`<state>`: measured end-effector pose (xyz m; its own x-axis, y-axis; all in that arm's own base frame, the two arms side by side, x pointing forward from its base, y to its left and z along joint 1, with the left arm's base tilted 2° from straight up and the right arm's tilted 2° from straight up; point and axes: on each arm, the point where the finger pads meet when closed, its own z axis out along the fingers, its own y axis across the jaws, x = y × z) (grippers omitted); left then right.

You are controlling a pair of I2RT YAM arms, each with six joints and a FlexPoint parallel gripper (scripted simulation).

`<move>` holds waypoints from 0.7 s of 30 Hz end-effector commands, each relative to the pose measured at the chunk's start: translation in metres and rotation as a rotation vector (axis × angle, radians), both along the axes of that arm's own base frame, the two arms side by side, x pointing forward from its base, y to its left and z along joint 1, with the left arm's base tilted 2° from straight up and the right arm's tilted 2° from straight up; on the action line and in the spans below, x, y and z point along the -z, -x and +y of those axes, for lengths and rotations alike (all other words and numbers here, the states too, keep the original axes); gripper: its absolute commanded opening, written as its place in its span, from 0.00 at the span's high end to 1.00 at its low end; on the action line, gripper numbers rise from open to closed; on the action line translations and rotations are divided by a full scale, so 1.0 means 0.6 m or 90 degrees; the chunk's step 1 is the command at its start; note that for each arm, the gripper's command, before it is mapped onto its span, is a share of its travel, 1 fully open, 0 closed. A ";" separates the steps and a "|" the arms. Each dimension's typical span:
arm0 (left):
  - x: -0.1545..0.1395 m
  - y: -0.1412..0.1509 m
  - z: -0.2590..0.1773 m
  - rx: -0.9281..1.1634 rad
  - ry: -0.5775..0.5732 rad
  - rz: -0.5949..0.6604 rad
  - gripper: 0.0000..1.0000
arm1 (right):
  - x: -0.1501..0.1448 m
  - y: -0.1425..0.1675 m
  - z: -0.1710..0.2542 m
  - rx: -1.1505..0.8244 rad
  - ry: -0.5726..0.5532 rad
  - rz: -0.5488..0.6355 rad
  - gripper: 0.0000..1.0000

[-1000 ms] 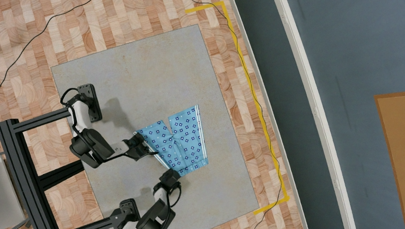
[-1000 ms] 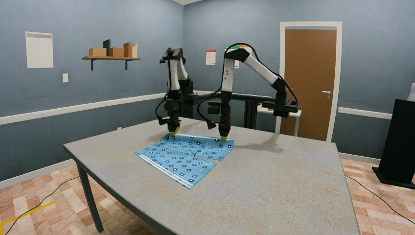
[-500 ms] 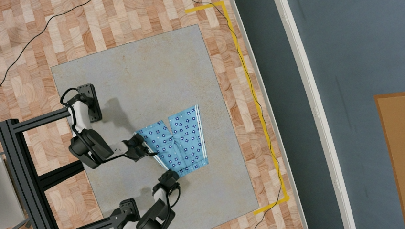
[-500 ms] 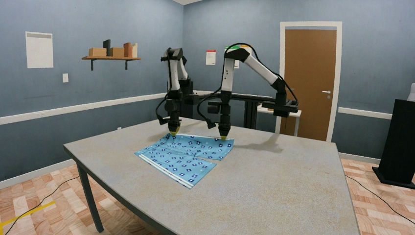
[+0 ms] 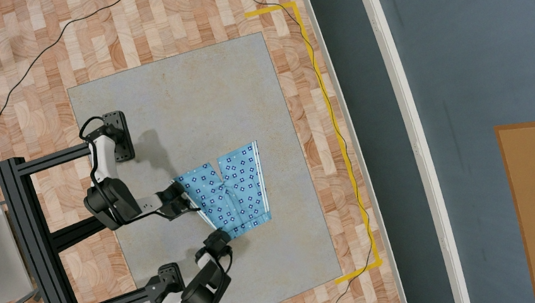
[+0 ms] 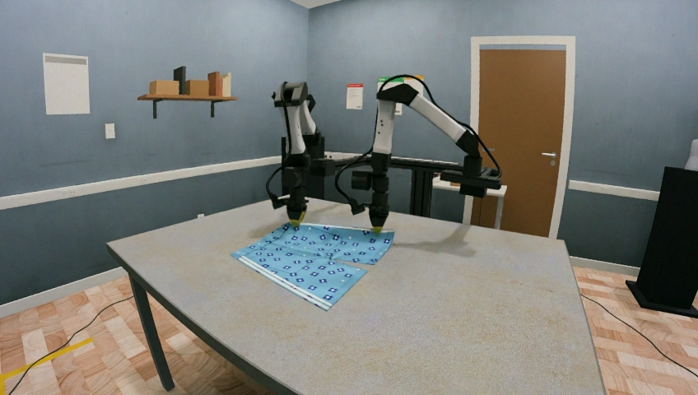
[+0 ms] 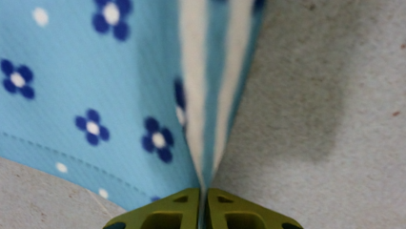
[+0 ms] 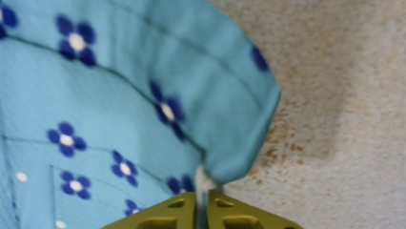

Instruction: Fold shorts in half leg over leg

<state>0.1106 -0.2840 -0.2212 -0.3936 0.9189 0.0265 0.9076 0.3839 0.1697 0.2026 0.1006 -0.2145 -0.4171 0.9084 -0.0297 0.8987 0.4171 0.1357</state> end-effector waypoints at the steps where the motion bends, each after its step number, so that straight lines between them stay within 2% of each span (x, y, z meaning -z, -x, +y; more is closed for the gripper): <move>1: -0.002 0.015 -0.003 -0.001 -0.012 0.010 1.00 | 0.001 0.003 -0.015 0.015 0.016 -0.011 1.00; 4: 0.000 0.024 -0.002 -0.013 -0.016 0.012 1.00 | 0.001 0.003 -0.012 0.012 0.007 -0.028 1.00; 16: 0.003 0.074 -0.024 -0.008 -0.017 0.016 1.00 | 0.006 0.059 -0.037 0.007 0.013 -0.022 1.00; 17: -0.008 0.066 -0.028 0.000 -0.006 0.013 1.00 | 0.006 0.059 -0.043 0.016 0.021 -0.007 1.00; 21: -0.007 0.062 -0.024 -0.008 -0.008 0.014 1.00 | 0.004 0.046 -0.036 0.013 0.014 -0.021 1.00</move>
